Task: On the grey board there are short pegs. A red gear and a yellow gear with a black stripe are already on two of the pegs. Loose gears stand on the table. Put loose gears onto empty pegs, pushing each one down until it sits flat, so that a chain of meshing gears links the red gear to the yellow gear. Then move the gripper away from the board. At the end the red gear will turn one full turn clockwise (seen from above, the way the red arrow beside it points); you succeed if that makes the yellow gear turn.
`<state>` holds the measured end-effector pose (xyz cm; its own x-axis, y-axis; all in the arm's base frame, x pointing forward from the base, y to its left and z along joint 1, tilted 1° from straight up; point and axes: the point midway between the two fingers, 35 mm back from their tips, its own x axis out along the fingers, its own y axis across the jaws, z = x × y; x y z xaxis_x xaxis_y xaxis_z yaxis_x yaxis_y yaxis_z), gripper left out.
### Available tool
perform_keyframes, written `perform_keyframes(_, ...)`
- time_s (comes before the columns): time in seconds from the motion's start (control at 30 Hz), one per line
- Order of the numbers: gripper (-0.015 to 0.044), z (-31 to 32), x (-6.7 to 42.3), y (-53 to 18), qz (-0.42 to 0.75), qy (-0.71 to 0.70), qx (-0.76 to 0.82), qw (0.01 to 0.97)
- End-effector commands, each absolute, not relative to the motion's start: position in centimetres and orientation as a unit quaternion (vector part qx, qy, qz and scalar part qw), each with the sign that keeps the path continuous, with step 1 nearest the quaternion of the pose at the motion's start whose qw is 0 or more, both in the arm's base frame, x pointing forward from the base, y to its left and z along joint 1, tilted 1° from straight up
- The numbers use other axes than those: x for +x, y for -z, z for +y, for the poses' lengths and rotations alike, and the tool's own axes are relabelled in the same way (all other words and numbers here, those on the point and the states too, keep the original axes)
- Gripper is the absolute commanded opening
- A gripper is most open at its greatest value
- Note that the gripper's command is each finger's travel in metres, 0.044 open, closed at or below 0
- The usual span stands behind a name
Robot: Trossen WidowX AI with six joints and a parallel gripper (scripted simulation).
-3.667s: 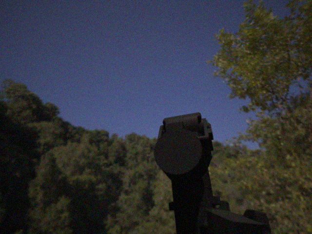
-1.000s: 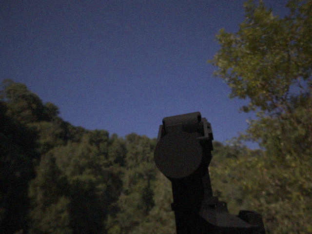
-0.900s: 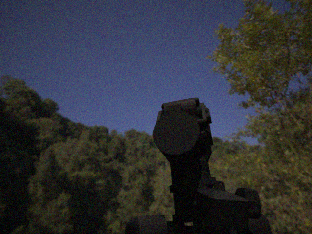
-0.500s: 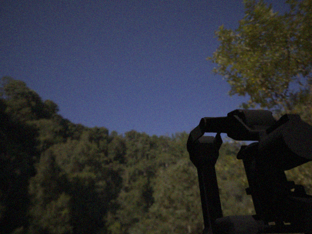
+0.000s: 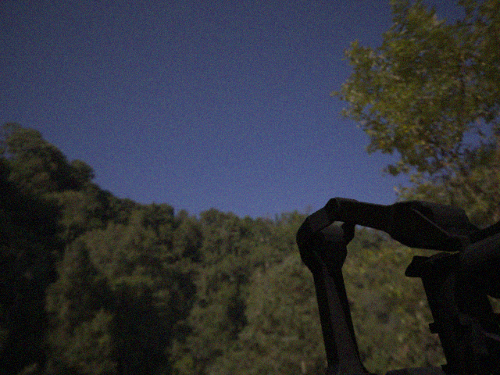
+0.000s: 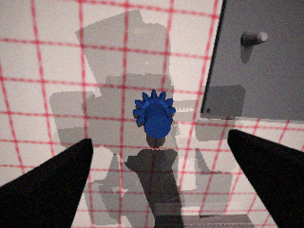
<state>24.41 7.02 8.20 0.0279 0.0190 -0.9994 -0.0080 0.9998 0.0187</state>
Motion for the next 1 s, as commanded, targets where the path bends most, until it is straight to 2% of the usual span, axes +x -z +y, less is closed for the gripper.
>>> perform_keyframes(0.0, 0.044, 7.1, 24.2, -7.3, 0.702, -0.007, 0.005, 0.712)
perform_keyframes(0.87, 0.044, 7.1, 24.2, -4.6, 0.702, -0.007, 0.005, 0.712)
perform_keyframes(0.97, 0.0361, 7.1, 24.2, -4.6, 0.702, -0.007, 0.005, 0.712)
